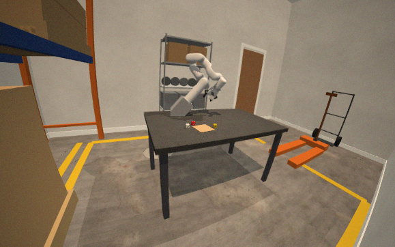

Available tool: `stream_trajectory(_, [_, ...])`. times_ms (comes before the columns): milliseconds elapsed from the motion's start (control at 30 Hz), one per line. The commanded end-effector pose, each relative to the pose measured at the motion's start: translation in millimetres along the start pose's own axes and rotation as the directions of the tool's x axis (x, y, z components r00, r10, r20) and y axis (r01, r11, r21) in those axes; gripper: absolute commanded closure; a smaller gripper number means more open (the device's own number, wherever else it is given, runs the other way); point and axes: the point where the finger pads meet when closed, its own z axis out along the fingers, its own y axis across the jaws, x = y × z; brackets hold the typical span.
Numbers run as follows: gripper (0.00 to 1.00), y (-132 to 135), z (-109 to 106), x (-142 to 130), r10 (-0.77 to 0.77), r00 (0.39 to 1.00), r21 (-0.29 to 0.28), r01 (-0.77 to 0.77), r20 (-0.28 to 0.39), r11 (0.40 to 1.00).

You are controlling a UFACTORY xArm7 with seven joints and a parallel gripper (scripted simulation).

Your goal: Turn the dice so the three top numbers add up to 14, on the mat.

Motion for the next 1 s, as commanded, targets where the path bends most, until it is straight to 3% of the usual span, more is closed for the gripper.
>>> stream_trajectory(0, [0.00,0,-1,0,-0.001,1.000,0.002,0.001,-0.001,1.000])
stream_trajectory(667, [0.00,-3,-4,0,-0.015,1.000,0.014,0.015,0.000,1.000])
stream_trajectory(767, [0.00,-13,-16,2,-0.068,0.998,0.060,0.067,0.003,0.996])
stream_trajectory(967, [0.00,-40,-62,18,-0.225,0.974,0.226,0.223,-0.017,0.948])
